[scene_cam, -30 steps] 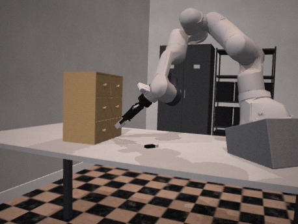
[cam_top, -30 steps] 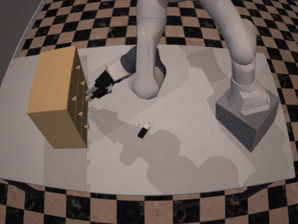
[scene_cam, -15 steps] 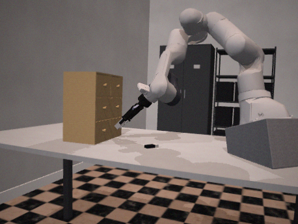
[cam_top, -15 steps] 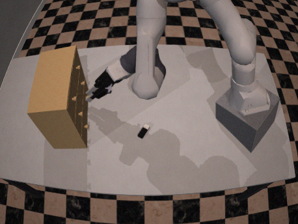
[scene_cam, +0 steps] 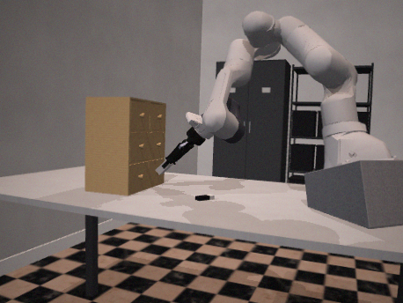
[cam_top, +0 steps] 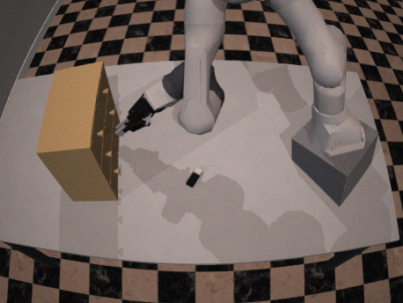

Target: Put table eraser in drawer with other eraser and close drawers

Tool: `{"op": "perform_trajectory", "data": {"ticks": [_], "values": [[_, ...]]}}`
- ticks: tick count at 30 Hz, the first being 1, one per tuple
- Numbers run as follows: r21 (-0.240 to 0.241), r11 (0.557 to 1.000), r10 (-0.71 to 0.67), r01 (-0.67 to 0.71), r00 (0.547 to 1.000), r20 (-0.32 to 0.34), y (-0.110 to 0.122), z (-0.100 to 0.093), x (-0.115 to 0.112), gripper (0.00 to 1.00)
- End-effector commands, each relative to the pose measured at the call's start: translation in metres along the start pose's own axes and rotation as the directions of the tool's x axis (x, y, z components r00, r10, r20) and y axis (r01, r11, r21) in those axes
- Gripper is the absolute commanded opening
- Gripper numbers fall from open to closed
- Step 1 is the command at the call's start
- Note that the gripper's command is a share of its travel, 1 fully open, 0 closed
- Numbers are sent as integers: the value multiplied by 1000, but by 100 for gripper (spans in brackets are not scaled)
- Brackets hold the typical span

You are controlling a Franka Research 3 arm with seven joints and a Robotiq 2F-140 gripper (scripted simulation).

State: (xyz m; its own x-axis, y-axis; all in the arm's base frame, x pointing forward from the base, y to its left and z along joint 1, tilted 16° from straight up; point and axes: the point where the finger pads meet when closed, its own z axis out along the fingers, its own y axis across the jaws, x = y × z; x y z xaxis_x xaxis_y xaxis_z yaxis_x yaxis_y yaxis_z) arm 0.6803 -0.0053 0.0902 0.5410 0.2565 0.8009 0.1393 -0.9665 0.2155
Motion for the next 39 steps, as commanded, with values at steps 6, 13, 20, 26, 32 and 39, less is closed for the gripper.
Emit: {"op": "perform_trajectory", "data": {"ticks": [6,13,20,26,32,39], "values": [[-1,1000,-4,4,1000,5,0,1,-2,8],[-1,1000,-4,4,1000,5,0,1,-2,8],[-1,1000,-4,4,1000,5,0,1,-2,8],[-1,1000,-4,4,1000,5,0,0,-2,8],[-1,1000,-4,4,1000,5,0,-1,-4,8],[-1,1000,-4,4,1000,5,0,-4,-7,8]]}}
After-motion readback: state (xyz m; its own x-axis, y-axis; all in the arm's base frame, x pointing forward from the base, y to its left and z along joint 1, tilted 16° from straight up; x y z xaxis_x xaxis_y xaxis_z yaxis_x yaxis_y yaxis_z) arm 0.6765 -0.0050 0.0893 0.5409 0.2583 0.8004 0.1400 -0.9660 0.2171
